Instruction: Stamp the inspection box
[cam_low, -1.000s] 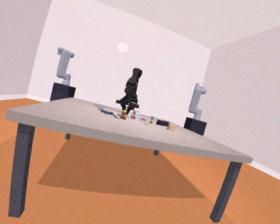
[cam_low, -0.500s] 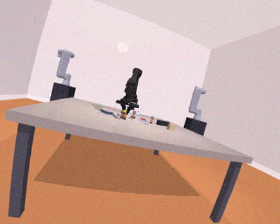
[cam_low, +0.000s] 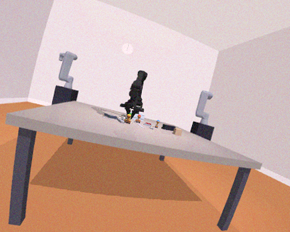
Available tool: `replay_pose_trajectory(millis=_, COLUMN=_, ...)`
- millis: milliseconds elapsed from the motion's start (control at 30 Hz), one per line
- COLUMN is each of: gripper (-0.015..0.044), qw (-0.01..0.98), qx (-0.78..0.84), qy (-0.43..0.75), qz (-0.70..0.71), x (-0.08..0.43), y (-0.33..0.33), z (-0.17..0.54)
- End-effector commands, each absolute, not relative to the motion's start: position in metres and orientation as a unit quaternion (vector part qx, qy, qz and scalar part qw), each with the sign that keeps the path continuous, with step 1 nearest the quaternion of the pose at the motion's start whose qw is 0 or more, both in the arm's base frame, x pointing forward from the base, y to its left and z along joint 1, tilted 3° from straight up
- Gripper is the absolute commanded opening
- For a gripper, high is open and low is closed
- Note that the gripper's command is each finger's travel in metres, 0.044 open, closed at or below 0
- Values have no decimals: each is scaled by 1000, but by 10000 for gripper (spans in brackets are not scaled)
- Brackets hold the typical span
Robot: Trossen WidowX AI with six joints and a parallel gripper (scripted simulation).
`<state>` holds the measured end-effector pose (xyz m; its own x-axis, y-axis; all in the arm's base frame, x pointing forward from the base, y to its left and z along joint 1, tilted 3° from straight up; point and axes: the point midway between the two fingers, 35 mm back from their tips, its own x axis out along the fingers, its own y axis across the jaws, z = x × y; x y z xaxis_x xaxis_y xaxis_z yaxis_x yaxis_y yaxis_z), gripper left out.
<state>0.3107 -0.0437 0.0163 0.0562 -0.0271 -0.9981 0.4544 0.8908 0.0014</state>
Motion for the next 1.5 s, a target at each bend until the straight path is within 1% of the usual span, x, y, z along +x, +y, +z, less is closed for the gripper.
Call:
replay_pose_trajectory(millis=0, gripper=0, qw=710, qx=161, qy=665, qz=-167, x=311, y=-43, z=15)
replay_pose_trajectory(millis=1467, gripper=0, qw=710, qx=161, qy=665, qz=-167, x=311, y=-42, z=31)
